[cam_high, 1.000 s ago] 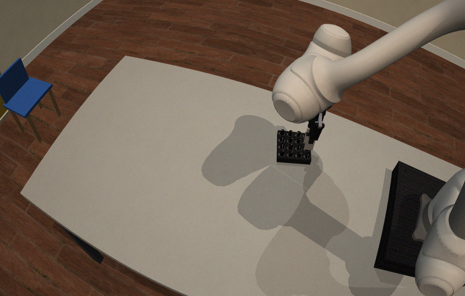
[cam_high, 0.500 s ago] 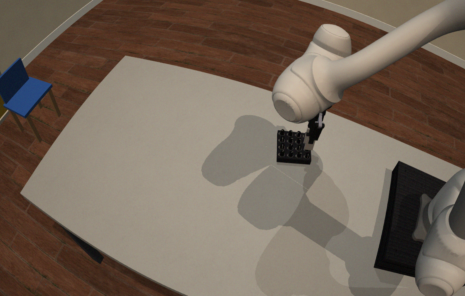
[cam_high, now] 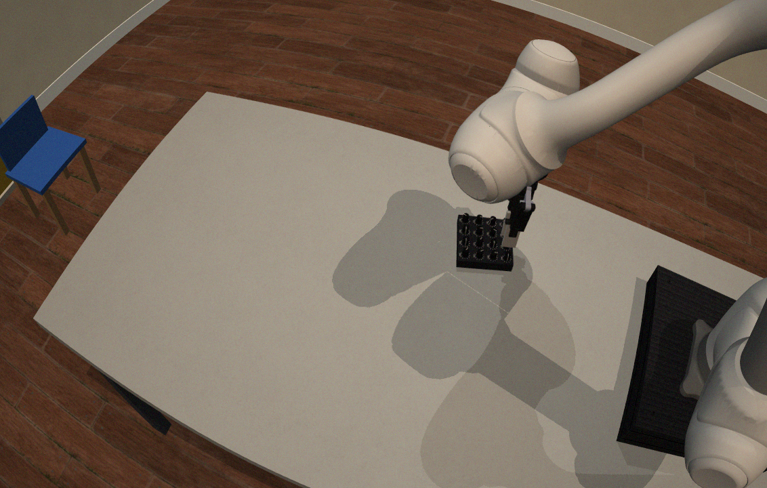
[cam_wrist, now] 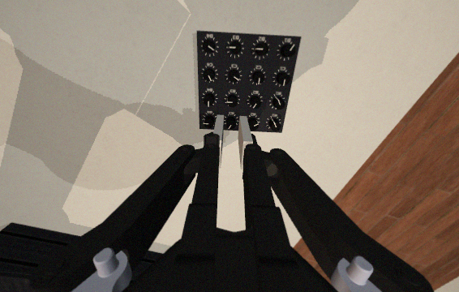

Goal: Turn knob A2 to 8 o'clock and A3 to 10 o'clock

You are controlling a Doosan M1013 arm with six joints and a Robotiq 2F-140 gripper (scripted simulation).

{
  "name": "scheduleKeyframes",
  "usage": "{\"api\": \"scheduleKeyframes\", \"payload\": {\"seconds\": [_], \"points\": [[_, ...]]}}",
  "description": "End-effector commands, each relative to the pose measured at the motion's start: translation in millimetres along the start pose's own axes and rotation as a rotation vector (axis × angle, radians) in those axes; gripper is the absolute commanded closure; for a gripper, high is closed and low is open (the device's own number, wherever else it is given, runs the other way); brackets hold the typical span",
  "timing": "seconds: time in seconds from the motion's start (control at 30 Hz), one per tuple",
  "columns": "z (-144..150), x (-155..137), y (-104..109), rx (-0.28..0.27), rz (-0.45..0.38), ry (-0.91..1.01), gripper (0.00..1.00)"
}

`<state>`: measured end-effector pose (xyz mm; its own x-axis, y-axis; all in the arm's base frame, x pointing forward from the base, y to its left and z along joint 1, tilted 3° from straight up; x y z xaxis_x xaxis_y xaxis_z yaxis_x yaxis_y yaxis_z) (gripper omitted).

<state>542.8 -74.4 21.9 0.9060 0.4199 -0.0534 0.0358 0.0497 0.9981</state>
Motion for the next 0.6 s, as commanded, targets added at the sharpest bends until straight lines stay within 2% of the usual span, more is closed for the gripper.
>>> {"api": "scheduleKeyframes", "payload": {"seconds": [0.0, 0.57], "points": [[0.0, 0.0, -0.1, 0.0, 0.0, 0.0, 0.88], [0.0, 0.0, -10.1, 0.0, 0.0, 0.0, 0.88]]}}
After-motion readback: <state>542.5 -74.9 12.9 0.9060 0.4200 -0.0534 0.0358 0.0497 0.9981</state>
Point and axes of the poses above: the point where the finger pads meet when closed, its own y axis back along the fingers, its own z axis across the jaws, x = y × z, the point moved 3 cm from there along y, back along the fingers
